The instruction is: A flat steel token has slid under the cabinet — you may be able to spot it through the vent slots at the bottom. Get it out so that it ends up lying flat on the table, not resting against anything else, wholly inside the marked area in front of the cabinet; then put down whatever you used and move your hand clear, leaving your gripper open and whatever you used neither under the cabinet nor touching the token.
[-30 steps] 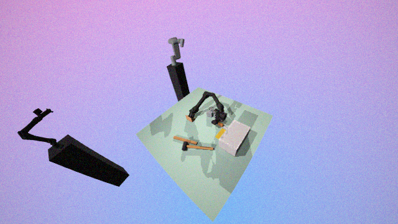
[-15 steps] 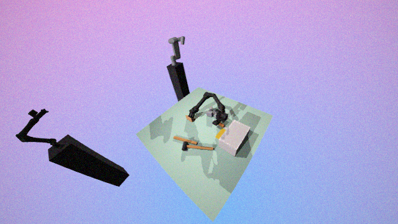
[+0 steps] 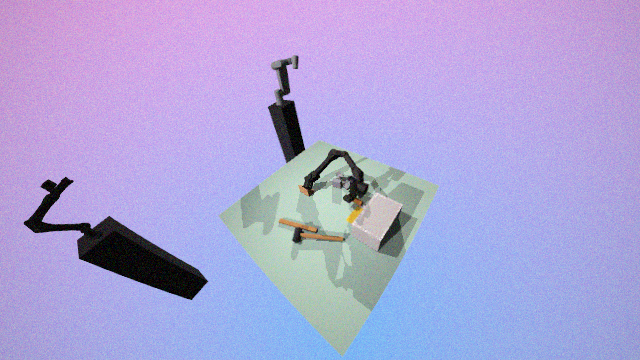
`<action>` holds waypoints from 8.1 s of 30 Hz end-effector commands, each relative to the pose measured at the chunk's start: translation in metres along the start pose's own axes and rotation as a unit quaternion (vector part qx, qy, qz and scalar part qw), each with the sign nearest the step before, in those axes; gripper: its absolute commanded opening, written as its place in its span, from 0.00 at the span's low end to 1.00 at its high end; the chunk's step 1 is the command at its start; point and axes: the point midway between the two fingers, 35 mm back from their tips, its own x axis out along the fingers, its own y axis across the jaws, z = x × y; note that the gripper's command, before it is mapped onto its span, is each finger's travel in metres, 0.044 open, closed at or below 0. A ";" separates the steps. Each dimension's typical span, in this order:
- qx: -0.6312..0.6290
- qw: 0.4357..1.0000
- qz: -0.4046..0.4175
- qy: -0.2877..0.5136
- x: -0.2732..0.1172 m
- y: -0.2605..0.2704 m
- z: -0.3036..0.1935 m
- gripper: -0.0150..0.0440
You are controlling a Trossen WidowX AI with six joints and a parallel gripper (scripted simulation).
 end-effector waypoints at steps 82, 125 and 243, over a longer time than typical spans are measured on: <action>0.004 1.000 0.000 -0.001 0.004 -0.001 0.020 0.25; 0.004 1.000 0.000 -0.001 0.005 -0.004 -0.018 0.25; 0.007 1.000 0.001 -0.001 0.006 -0.008 -0.143 0.25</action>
